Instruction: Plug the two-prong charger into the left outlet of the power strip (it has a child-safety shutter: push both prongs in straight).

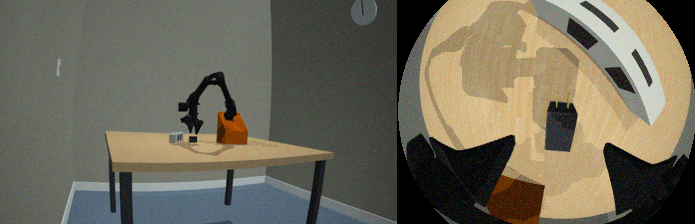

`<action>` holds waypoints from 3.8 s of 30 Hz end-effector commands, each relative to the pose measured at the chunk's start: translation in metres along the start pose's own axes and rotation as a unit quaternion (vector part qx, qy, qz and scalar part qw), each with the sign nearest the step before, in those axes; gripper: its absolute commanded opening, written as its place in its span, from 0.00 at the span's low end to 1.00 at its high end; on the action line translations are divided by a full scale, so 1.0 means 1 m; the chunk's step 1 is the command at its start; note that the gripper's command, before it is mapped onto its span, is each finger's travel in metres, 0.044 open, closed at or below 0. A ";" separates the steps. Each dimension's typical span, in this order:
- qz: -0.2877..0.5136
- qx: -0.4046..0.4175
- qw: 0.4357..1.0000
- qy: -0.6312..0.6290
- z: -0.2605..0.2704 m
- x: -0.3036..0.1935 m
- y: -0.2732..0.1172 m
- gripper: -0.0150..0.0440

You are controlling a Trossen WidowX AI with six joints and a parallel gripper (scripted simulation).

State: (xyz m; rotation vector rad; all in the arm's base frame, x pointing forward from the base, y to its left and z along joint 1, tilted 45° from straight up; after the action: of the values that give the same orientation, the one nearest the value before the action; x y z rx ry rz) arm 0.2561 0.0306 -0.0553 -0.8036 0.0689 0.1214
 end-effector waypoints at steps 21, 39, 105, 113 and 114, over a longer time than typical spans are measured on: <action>0.001 0.004 1.000 0.004 0.001 0.002 0.038 1.00; 0.000 0.001 1.000 0.000 0.002 0.003 0.048 0.69; -0.002 0.012 0.985 0.172 0.024 0.010 0.014 0.25; -0.002 0.015 0.977 0.211 0.030 0.014 0.019 0.25; -0.001 0.015 0.976 0.215 0.031 0.014 0.020 0.25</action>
State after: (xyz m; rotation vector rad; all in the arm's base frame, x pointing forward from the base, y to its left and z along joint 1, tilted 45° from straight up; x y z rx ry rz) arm 0.2658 0.0641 -0.0501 -0.7973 0.4487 -0.0434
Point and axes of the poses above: the point midway between the two fingers, 35 mm back from their tips, its own y axis out along the fingers, its own z axis across the jaws, x = y × z, the point moved 5 cm from there along -y, back along the fingers, and after that the axes turned 10 degrees about y, right-handed, at the moved point
